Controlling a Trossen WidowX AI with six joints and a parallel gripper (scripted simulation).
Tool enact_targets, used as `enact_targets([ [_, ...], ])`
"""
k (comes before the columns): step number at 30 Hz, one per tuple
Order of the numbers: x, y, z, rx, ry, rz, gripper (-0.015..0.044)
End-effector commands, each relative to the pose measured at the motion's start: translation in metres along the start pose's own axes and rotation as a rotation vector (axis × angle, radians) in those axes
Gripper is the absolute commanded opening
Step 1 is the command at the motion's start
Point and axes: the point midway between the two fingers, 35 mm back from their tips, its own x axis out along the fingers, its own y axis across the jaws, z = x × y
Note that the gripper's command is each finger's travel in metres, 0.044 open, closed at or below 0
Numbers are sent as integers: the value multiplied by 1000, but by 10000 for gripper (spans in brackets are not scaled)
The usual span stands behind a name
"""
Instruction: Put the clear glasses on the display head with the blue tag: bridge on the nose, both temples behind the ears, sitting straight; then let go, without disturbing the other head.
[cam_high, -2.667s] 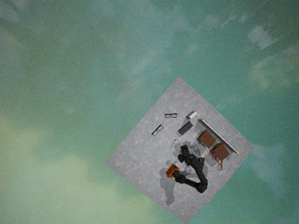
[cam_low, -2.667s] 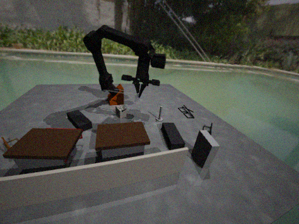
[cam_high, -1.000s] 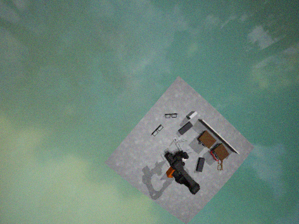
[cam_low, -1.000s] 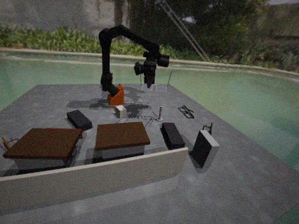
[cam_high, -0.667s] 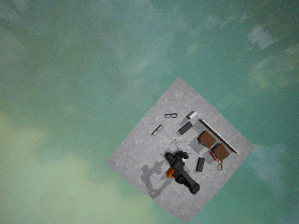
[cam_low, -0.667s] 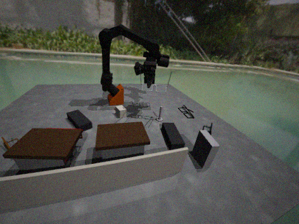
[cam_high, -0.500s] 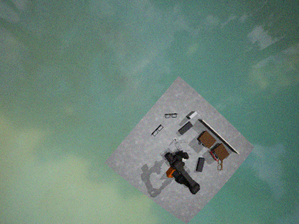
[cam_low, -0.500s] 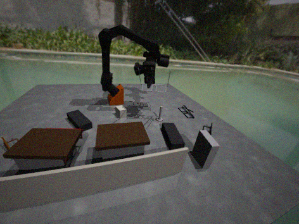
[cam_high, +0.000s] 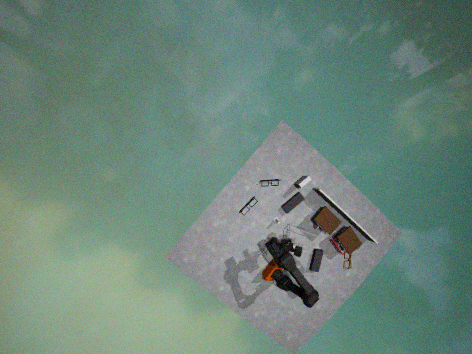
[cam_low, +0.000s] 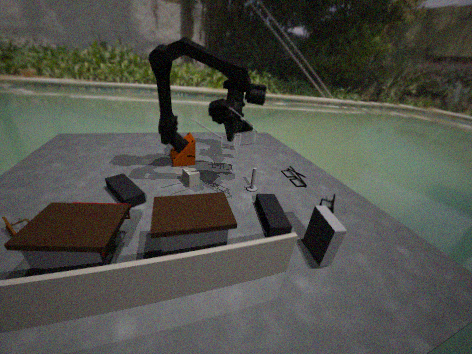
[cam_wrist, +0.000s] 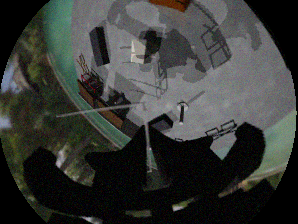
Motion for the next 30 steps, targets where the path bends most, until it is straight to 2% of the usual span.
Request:
enact_targets([
  [1,3,5,3,139,-19,-12,0],
  [30,28,37,20,1268,-202,-12,0],
])
